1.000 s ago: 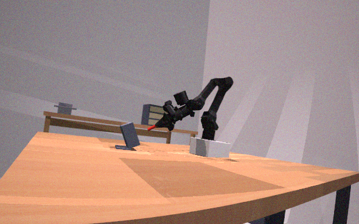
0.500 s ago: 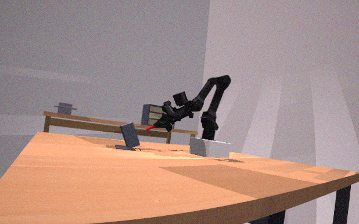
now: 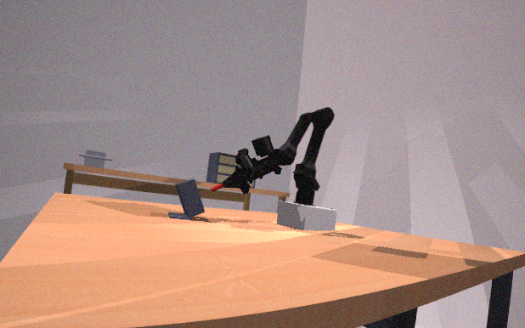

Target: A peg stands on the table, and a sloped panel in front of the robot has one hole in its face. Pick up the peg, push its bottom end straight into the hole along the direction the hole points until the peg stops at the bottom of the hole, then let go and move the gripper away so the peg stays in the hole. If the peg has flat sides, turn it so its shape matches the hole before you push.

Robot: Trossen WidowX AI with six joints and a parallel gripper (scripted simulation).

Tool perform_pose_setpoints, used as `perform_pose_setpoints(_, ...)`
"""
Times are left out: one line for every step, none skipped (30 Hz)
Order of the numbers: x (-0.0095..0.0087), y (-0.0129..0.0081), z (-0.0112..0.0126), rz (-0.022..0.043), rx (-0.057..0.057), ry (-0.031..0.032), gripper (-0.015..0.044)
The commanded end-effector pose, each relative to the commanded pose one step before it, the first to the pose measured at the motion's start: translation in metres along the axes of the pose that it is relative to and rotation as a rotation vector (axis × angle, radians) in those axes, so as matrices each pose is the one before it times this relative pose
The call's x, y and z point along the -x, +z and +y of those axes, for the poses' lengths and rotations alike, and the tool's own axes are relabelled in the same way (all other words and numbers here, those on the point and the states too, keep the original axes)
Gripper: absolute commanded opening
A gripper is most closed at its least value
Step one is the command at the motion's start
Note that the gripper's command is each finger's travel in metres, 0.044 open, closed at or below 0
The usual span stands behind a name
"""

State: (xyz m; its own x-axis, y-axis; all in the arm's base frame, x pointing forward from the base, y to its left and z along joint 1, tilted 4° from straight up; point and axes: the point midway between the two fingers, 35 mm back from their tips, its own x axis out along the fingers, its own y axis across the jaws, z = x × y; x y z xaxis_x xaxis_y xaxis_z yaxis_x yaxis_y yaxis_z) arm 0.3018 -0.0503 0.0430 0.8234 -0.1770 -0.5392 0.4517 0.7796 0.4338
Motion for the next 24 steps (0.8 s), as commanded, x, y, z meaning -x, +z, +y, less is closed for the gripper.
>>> perform_pose_setpoints(-0.00206,0.00025,-0.00015,-0.00804,-0.0039,0.00184,0.0)
perform_pose_setpoints(-0.00047,0.0,0.00005,-0.00141,-0.0002,0.00097,0.0)
perform_pose_setpoints(-0.00047,-0.00001,0.00005,-0.00141,-0.0002,0.00097,0.0)
perform_pose_setpoints(-0.00047,-0.00001,0.00004,-0.00141,-0.0002,0.00097,0.0)
perform_pose_setpoints(-0.00046,-0.00001,0.00004,-0.00141,-0.0002,0.00097,0.0)
perform_pose_setpoints(-0.00046,-0.00002,0.00004,-0.0014,-0.0002,0.00097,0.0)
perform_pose_setpoints(-0.00046,-0.00002,0.00003,-0.0014,-0.0002,0.00097,0.0)
perform_pose_setpoints(-0.00045,-0.00003,0.00003,-0.00137,-0.0002,0.00095,0.0)
perform_pose_setpoints(-0.00044,-0.00003,0.00003,-0.00137,-0.0002,0.00095,0.0)
perform_pose_setpoints(-0.00044,-0.00003,0.00002,-0.00137,-0.0002,0.00095,0.0)
perform_pose_setpoints(-0.00044,-0.00004,0.00002,-0.00137,-0.0002,0.00095,0.0)
perform_pose_setpoints(-0.00044,-0.00004,0.00002,-0.00137,-0.0002,0.00095,0.0)
perform_pose_setpoints(-0.00043,-0.00004,0.00002,-0.00137,-0.0002,0.00095,0.0)
perform_pose_setpoints(-0.00043,-0.00005,0.00001,-0.00137,-0.0002,0.00095,0.0)
perform_pose_setpoints(-0.00043,-0.00005,0.00001,-0.00137,-0.0002,0.00095,0.0)
perform_pose_setpoints(-0.00042,-0.00006,0.00001,-0.00137,-0.0002,0.00095,0.0)
perform_pose_setpoints(-0.00042,-0.00006,0.00001,-0.00137,-0.0002,0.00095,0.0)
perform_pose_setpoints(-0.00042,-0.00006,0.0,-0.00137,-0.0002,0.00095,0.0)
perform_pose_setpoints(-0.00042,-0.00007,0.0,-0.00137,-0.0002,0.00095,0.0)
perform_pose_setpoints(-0.0004,-0.00007,0.0,-0.00133,-0.0002,0.00092,0.0)
perform_pose_setpoints(-0.0004,-0.00007,0.0,-0.00132,-0.0002,0.00092,0.0)
perform_pose_setpoints(-0.0004,-0.00008,-0.00001,-0.00132,-0.0002,0.00092,0.0)
perform_pose_setpoints(-0.00007,-0.00001,0.0,-0.00022,0.0,0.00016,0.0)
perform_pose_setpoints(-0.00013,-0.00003,0.0,-0.00043,-0.0001,0.0003,0.0)
